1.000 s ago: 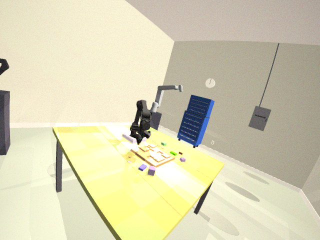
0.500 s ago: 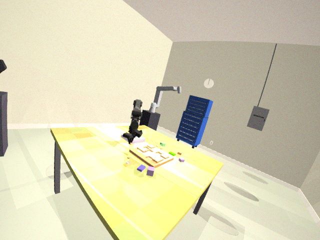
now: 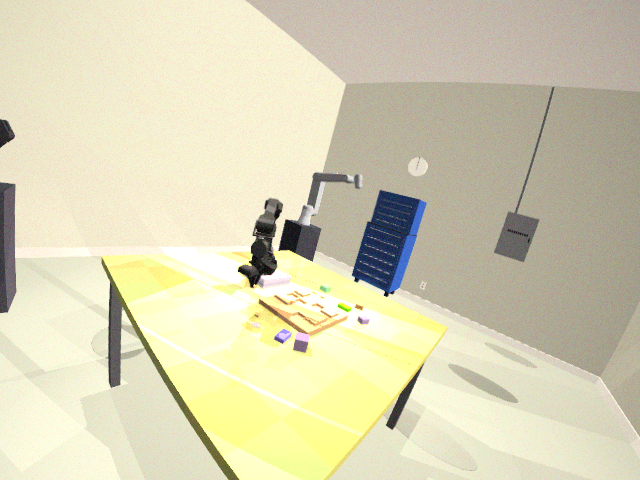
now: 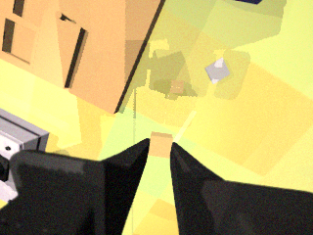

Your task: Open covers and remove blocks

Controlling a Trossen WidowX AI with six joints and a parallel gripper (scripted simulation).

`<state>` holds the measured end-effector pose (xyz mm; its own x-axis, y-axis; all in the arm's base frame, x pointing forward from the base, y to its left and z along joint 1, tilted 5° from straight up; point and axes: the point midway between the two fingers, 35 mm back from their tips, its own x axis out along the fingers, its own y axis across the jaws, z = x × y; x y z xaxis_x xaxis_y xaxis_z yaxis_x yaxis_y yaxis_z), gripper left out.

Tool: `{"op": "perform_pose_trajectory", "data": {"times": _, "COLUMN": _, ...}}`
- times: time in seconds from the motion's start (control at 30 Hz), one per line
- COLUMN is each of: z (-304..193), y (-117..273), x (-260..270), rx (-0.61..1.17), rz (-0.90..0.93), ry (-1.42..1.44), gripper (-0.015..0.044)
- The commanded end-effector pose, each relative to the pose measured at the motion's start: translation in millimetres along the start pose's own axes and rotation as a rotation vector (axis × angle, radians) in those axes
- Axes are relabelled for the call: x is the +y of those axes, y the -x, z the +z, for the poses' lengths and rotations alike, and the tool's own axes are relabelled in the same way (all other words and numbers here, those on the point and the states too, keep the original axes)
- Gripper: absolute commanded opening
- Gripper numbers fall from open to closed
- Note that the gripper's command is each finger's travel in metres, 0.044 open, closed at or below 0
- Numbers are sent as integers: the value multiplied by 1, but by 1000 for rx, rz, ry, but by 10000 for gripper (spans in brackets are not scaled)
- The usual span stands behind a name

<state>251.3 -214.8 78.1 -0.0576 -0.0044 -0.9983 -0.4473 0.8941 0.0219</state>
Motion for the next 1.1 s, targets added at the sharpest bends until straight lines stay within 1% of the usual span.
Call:
{"op": "perform_pose_trajectory", "data": {"times": 0.0, "z": -1, "y": -8, "x": -1, "rx": 5, "rz": 3, "ry": 4, "gripper": 80}}
{"op": "perform_pose_trajectory", "data": {"times": 1.07, "z": -1, "y": -61, "x": -3, "rx": 5, "rz": 3, "ry": 4, "gripper": 80}}
